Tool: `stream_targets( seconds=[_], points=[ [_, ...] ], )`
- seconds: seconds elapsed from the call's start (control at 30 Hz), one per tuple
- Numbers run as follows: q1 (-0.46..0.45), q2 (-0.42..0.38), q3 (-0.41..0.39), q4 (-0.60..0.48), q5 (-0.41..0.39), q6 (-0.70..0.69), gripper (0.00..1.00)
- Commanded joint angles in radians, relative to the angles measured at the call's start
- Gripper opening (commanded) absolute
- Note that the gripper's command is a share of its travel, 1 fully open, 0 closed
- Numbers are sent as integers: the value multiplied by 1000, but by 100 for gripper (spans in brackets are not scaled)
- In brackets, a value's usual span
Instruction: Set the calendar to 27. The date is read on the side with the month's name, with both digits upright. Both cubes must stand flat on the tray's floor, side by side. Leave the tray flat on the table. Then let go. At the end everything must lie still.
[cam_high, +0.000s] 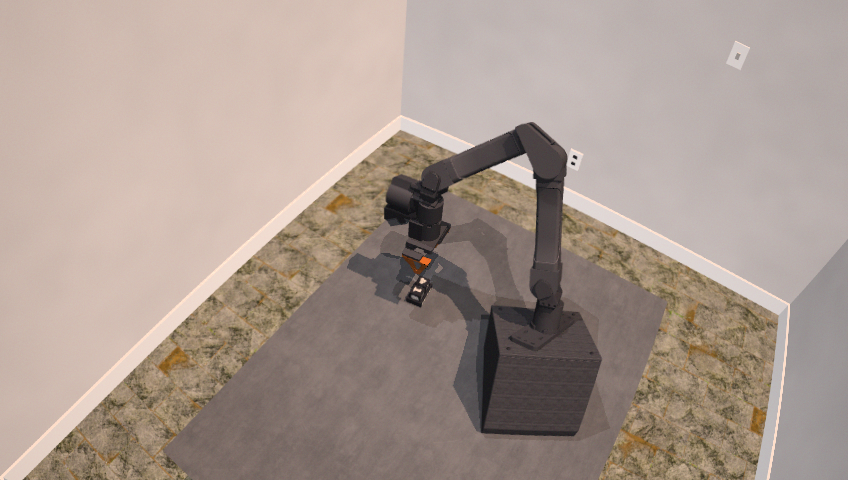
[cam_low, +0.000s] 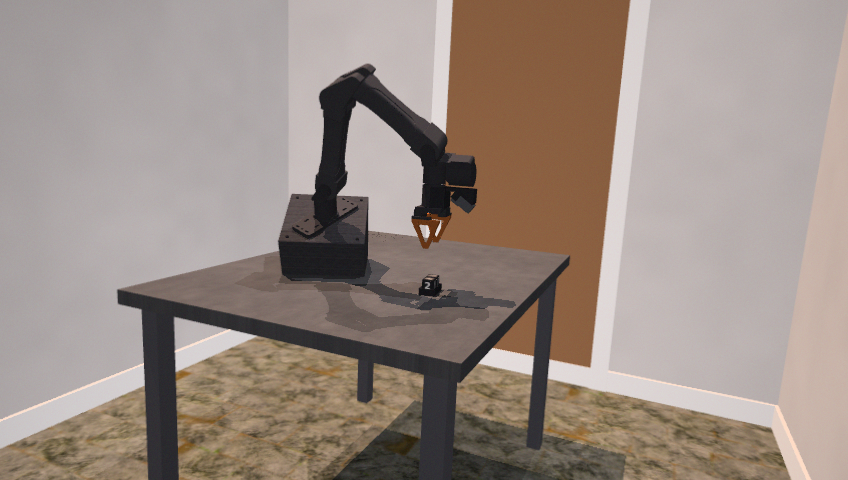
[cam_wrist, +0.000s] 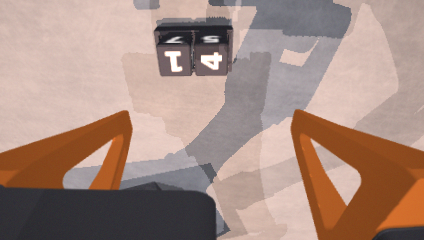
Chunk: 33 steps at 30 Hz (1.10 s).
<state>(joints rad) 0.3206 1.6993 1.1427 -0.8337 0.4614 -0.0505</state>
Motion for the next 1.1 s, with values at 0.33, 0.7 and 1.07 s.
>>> stream_targets(
  seconds=[0.33,0.7,1.07],
  points=[
    [-8,6,-11,39,-2,-523,100],
    [-16,15,-23,63,-4,-851,100],
    [-26,25,-37,92,-6,-1240,100]
  ],
)
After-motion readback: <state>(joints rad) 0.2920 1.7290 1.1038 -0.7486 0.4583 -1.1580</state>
